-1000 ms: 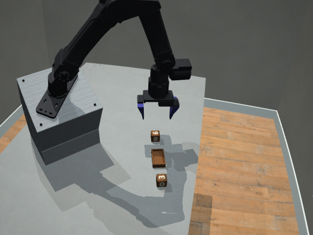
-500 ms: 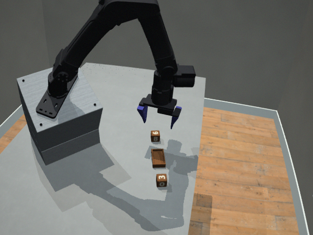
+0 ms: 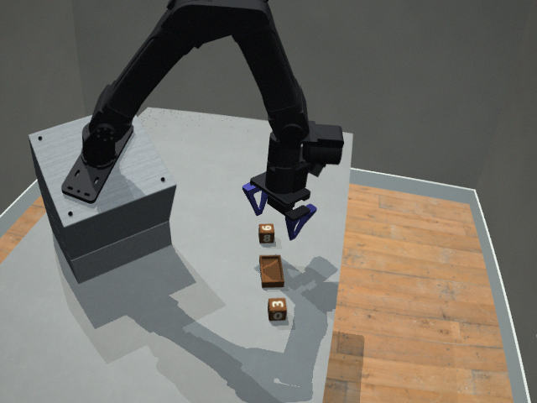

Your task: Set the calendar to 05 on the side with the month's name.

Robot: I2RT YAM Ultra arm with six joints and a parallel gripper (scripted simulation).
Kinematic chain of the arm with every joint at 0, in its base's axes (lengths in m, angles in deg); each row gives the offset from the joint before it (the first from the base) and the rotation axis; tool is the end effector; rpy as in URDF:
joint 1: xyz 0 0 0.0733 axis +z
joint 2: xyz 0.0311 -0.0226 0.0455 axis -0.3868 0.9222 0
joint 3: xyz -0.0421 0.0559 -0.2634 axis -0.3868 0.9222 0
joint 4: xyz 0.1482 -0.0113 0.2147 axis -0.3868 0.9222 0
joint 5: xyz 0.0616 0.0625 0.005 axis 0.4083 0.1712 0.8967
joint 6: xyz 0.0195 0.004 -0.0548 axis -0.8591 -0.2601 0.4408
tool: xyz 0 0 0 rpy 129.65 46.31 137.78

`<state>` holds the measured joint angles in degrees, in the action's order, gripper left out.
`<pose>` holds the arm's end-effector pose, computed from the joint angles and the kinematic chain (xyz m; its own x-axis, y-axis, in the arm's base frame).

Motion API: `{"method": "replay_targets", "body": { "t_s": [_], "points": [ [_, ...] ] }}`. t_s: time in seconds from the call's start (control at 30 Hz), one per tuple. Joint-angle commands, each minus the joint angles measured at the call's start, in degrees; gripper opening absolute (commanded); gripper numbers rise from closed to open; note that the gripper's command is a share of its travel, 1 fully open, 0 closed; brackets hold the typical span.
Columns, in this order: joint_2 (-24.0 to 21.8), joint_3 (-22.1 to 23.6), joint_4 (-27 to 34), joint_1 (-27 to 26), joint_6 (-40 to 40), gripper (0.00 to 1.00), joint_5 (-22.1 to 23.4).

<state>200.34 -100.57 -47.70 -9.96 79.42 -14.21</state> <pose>0.3333 0.0624 0.0853 -0.6337 -0.7713 0.0587 -0.7287 0.5698 -0.3799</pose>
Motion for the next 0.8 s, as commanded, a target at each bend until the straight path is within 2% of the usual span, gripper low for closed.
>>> {"method": "replay_targets", "body": {
  "t_s": [0.0,0.1,0.13,0.53,0.63,0.67,0.77],
  "points": [
    [-1.1,-1.0,0.2,-0.9,-9.5,1.0,1.3],
    [-1.1,-1.1,0.2,-1.3,-11.0,1.0,1.4],
    [-1.4,-1.2,0.3,-2.3,-15.1,1.0,1.7],
    [-2.4,-2.3,0.8,-7.7,-35.7,1.0,3.1],
    [-2.5,-2.3,0.8,-7.9,-36.5,1.0,3.1],
    [-2.7,-2.5,0.9,-9.2,-41.5,1.0,3.5],
    [-3.0,-2.8,1.0,-10.4,-46.0,1.0,3.8]
  ]
}}
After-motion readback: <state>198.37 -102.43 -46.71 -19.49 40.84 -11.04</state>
